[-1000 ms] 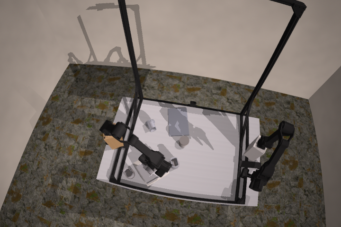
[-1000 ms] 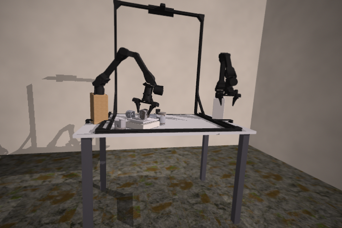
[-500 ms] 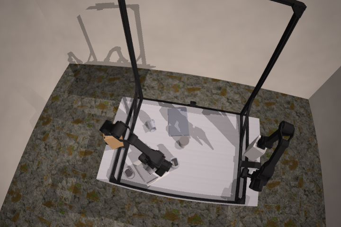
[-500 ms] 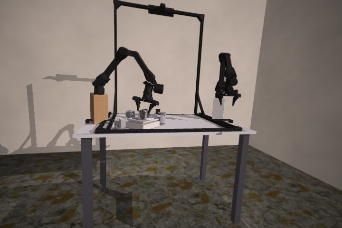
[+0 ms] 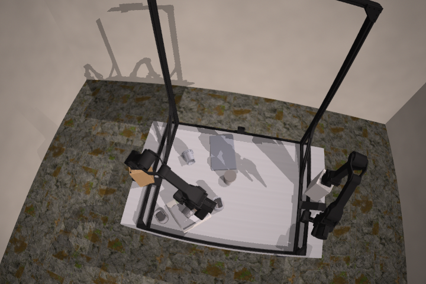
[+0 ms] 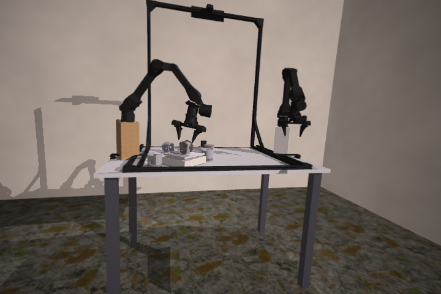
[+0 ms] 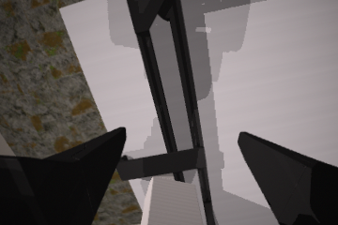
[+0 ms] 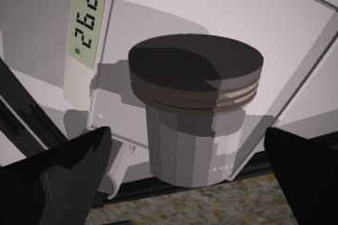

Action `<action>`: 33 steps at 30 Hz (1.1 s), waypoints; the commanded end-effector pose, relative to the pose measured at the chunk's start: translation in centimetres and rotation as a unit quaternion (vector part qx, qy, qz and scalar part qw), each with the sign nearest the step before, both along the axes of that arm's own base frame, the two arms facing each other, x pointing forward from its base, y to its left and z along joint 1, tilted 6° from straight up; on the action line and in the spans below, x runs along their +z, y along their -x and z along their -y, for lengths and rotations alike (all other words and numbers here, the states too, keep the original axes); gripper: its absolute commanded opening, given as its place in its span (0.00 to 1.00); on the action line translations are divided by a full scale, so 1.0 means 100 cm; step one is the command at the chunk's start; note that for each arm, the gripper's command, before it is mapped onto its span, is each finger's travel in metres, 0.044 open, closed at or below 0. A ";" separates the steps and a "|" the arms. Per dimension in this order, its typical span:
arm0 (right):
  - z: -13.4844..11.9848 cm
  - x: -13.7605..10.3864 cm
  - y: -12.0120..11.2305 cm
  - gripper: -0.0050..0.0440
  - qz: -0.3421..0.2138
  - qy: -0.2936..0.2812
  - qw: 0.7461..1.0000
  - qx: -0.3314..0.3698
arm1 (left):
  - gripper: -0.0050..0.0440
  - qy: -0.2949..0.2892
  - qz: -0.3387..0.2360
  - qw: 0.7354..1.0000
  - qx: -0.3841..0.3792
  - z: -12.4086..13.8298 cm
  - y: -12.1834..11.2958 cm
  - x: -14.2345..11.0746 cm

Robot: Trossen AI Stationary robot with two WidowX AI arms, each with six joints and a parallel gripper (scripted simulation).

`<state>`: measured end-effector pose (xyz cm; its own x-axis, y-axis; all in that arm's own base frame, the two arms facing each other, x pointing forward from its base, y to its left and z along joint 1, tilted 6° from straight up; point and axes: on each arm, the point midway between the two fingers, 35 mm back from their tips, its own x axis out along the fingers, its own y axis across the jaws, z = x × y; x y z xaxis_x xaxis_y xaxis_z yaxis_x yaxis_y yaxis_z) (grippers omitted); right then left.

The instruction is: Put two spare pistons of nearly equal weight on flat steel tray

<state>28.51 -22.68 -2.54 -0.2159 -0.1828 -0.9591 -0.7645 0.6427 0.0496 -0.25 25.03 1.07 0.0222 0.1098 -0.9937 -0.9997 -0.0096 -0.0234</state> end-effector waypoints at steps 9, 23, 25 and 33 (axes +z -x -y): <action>-0.002 0.019 -0.005 0.87 0.004 0.003 1.000 -0.001 | 1.00 0.000 0.001 1.000 -0.001 0.000 0.000 0.000; -0.005 0.044 -0.008 0.87 0.005 0.004 1.000 -0.003 | 1.00 0.000 0.001 1.000 -0.001 0.000 0.000 0.000; -0.005 0.044 -0.008 0.87 0.010 0.005 1.000 -0.016 | 1.00 0.000 0.001 1.000 -0.001 0.000 0.000 0.000; -0.005 0.044 -0.008 0.87 0.038 0.011 0.992 -0.118 | 1.00 0.000 0.001 1.000 -0.001 0.000 0.000 0.000</action>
<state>29.36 -22.11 1.79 -0.1926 -0.1694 -0.9665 -0.6534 0.7570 -0.0025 -0.25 25.03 1.07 0.0222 0.1098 -0.9937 -0.9997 -0.0096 -0.0234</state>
